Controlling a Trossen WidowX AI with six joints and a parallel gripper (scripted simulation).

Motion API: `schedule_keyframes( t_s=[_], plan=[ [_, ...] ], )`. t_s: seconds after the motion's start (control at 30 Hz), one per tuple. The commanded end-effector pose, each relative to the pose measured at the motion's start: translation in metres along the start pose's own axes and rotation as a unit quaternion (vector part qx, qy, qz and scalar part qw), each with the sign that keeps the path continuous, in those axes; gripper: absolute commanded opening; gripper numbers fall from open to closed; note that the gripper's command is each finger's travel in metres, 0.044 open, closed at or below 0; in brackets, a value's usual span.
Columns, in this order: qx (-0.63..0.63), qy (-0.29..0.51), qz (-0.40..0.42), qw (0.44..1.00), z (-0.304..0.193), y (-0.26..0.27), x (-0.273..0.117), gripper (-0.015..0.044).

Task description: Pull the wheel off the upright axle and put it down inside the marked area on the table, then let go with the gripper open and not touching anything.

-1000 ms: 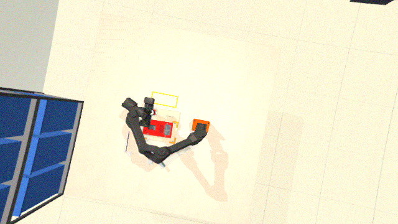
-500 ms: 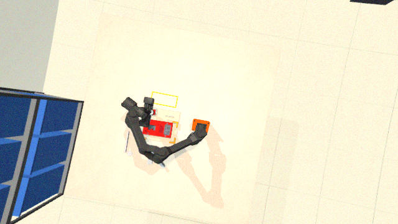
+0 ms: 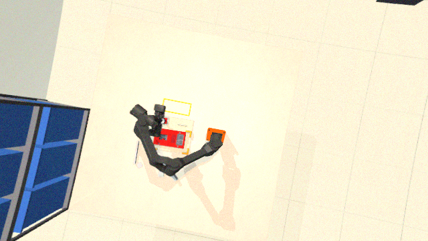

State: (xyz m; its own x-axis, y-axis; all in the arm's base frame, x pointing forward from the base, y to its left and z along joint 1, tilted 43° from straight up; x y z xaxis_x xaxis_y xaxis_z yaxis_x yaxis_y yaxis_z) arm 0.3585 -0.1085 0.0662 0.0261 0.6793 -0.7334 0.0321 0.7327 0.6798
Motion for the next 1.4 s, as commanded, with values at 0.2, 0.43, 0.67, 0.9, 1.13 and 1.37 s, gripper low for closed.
schedule_keyframes(
  t_s=[0.2, 0.43, 0.67, 0.9, 1.13, 1.37],
  plan=[
    [-0.004, -0.001, -0.003, 1.0, 0.001, 0.0, -0.005, 0.0],
    [-0.003, -0.001, -0.003, 1.0, 0.001, 0.0, -0.007, 0.0],
    [-0.003, -0.001, -0.003, 1.0, 0.001, 0.0, -0.009, 0.0],
    [-0.003, -0.002, -0.003, 1.0, 0.001, 0.0, -0.016, 0.0],
    [-0.002, -0.001, -0.003, 1.0, -0.002, 0.001, -0.04, 0.0],
    [0.002, 0.0, -0.001, 1.0, -0.007, -0.011, -0.039, 0.0]
  ],
)
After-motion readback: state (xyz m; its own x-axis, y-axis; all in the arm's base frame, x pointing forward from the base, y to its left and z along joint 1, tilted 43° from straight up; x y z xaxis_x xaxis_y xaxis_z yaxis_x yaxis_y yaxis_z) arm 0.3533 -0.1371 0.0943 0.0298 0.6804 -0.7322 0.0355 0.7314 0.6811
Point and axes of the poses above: the point midway between the two fingers, 35 mm back from their tips, its own x axis out along the fingers, its own y axis across the jaws, z = x × y, the point moved 10 cm from there along -x, back along the fingers, and after that the axes turned 1 degree about x, right-handed, at the moved point
